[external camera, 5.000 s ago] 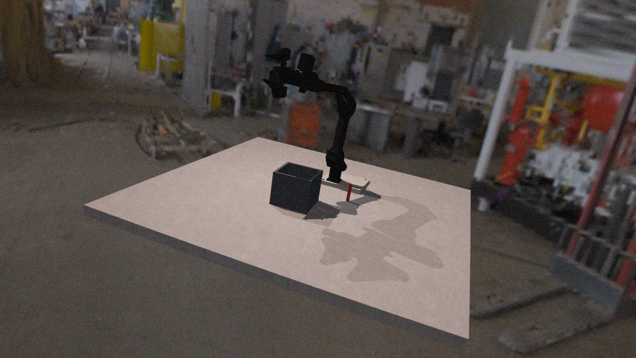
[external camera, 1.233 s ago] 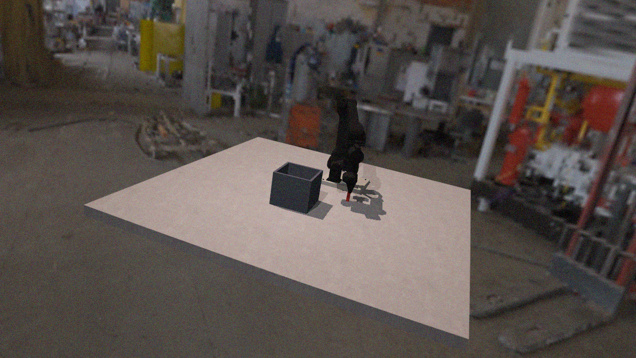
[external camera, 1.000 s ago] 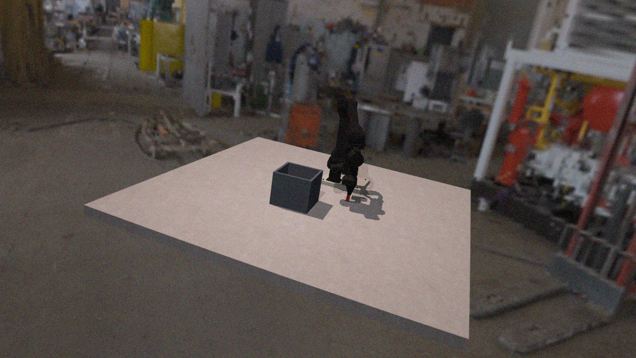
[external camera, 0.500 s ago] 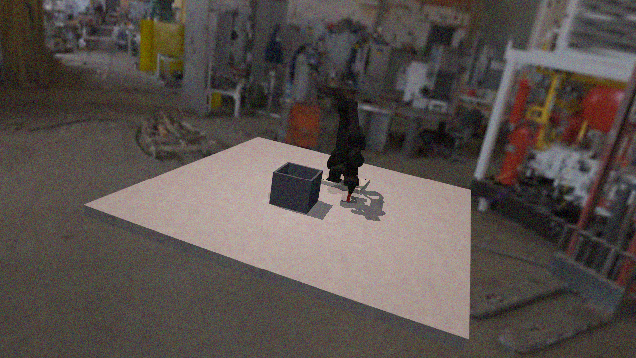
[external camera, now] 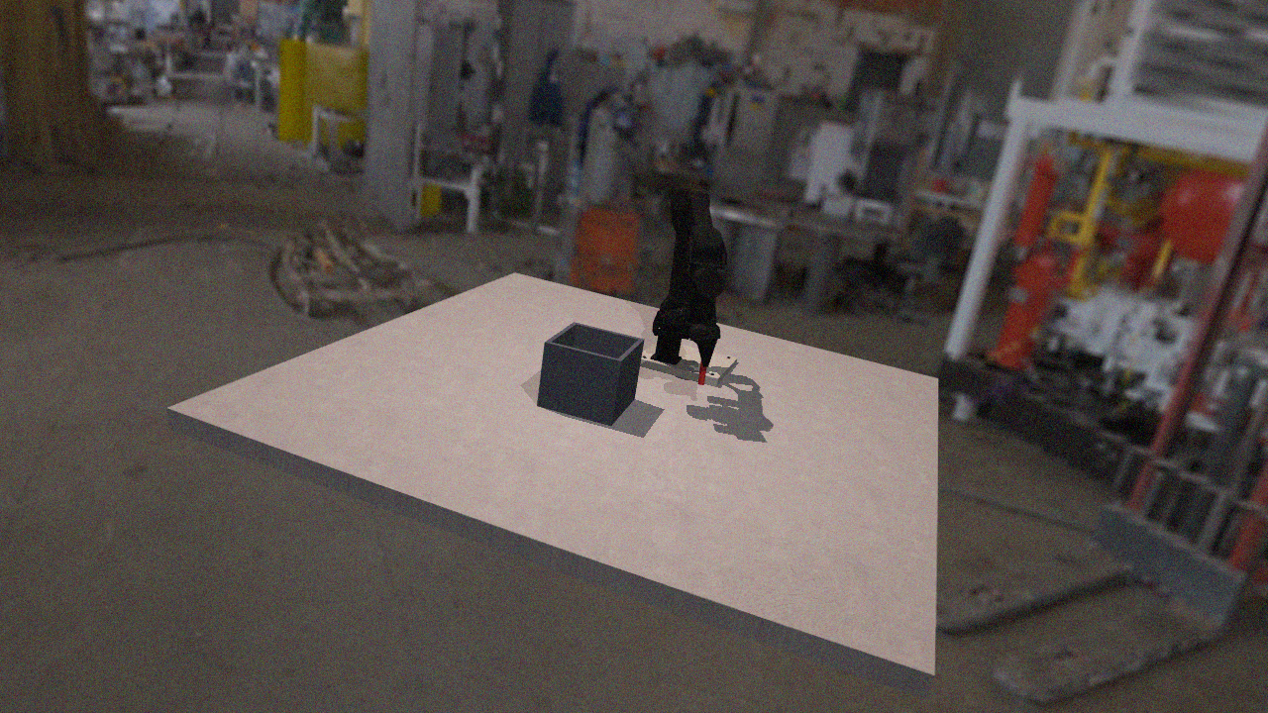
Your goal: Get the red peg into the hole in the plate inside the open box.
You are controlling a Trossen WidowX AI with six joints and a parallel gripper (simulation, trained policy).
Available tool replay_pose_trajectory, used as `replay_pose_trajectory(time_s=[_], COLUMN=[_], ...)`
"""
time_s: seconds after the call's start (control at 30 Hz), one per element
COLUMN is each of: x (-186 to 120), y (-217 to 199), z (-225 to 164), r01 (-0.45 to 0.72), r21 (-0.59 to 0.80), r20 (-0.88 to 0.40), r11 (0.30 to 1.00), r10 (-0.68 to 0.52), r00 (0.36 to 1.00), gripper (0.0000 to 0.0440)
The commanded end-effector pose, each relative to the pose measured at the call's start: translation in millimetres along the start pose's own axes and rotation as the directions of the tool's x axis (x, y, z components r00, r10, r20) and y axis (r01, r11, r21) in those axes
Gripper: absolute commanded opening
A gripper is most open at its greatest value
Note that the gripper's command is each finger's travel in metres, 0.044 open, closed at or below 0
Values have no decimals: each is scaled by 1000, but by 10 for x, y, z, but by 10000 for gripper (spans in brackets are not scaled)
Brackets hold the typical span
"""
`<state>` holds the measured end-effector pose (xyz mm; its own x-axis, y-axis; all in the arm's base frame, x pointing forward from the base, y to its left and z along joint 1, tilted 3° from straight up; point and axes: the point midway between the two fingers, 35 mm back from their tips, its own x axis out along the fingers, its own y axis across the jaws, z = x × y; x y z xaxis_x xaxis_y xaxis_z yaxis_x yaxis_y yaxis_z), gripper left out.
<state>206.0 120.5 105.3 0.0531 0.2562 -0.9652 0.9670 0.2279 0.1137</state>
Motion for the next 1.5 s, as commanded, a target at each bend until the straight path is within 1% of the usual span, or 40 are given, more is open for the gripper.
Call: replay_pose_trajectory(time_s=[0.0, 0.43, 0.73, 1.07, 1.47], x=[-144, -778, -1119, -1246, -1256], y=[53, 239, 325, 346, 405], z=[-8, 194, 481, 846, 1242], r01=[-39, -178, -224, -201, -159], r21=[-19, -75, -78, -40, 6], r20=[-7, 58, 149, 224, 251], r11=[999, 981, 971, 979, 987], r10=[39, 183, 234, 205, 152], r00=[999, 981, 961, 953, 956], gripper=[0, 0, 0, 0, 0])
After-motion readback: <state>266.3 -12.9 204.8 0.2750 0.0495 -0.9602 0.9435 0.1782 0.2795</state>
